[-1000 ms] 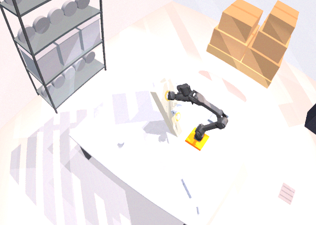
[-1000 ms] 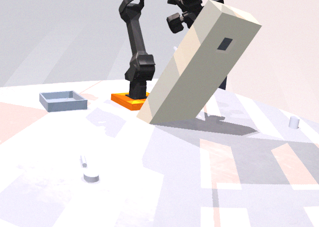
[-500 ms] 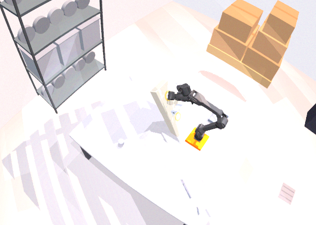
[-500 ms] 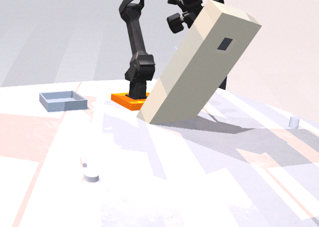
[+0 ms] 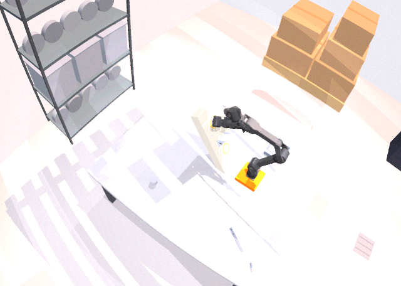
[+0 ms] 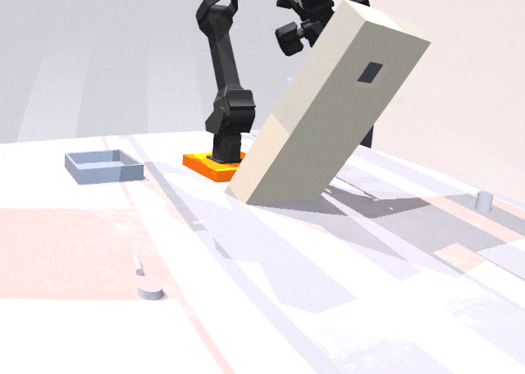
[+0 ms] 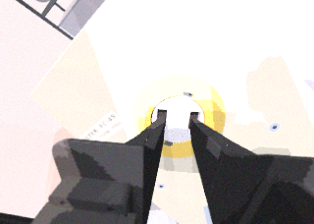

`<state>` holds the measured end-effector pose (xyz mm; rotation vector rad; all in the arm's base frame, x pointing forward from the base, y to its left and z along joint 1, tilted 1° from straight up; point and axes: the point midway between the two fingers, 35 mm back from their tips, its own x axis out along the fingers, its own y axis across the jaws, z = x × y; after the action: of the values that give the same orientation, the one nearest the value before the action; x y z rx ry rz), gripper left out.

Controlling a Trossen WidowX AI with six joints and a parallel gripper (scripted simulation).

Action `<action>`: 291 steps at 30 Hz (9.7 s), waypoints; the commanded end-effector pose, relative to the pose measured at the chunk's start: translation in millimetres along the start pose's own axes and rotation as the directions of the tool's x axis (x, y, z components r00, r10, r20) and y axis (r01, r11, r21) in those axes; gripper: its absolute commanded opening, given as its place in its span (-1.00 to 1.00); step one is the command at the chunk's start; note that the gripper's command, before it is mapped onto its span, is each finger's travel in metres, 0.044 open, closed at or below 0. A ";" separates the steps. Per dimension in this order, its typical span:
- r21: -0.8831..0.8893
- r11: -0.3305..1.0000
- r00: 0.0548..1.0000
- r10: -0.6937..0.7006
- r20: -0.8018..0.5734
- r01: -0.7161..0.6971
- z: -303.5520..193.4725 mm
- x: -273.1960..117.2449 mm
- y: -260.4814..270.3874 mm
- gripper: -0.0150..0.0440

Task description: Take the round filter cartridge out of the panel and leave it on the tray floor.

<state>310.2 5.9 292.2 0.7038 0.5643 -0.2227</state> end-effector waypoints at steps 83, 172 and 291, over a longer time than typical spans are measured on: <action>-0.545 0.839 1.000 0.002 -0.002 -0.003 -0.3 20.6 0.4 -0.49; -0.987 0.162 1.000 0.002 -0.002 -0.003 -0.2 21.9 0.4 -0.49; -0.676 0.737 0.905 -0.286 -0.316 -0.004 -55.8 -42.4 -46.8 0.54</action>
<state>230.6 8.0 261.3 -0.0245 1.0294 -0.0010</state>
